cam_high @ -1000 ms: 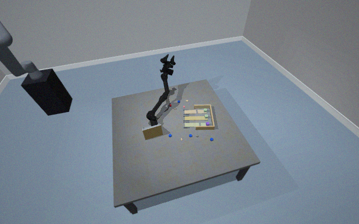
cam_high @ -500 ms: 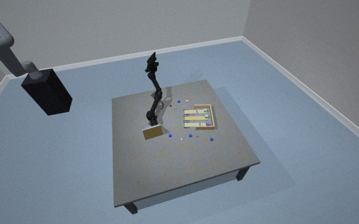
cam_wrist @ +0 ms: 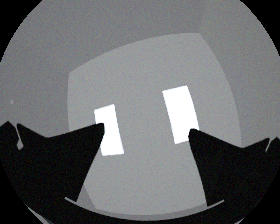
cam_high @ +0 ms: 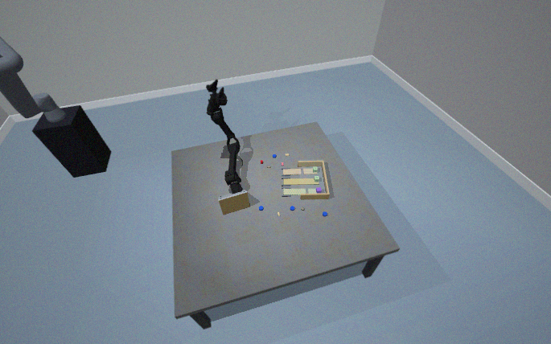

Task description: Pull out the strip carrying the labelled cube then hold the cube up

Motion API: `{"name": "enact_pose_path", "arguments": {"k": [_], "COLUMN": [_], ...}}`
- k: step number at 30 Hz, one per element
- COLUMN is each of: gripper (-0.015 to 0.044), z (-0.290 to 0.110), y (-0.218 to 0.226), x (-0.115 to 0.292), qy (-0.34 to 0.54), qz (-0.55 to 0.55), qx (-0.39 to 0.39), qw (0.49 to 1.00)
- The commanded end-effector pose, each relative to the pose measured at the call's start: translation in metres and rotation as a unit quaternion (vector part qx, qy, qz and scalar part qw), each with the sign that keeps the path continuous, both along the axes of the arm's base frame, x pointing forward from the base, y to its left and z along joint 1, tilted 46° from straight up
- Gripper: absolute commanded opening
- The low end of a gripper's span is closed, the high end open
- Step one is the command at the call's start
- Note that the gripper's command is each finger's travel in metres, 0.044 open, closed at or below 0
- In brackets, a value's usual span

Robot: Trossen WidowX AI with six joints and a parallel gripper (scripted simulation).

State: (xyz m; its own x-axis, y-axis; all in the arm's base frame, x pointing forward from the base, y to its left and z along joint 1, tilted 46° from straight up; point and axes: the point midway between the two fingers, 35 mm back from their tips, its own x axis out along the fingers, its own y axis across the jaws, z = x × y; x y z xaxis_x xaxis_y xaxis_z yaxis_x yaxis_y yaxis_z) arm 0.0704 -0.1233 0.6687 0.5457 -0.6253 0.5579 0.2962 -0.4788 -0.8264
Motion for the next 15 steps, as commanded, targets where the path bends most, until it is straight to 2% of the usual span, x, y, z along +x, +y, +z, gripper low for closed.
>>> {"name": "enact_pose_path", "arguments": {"k": [1,9,15], "gripper": [0.0400,0.0400,0.0400], "z": [-0.030,-0.074,-0.129], "y": [-0.049,-0.096,-0.131], "x": [-0.001,0.020,0.060], "qy": [-0.050,-0.093,-0.122], "qz": [0.077,0.172,0.271], "qx": [0.096,0.214,0.348], "qw": [0.991,0.957,0.889]}}
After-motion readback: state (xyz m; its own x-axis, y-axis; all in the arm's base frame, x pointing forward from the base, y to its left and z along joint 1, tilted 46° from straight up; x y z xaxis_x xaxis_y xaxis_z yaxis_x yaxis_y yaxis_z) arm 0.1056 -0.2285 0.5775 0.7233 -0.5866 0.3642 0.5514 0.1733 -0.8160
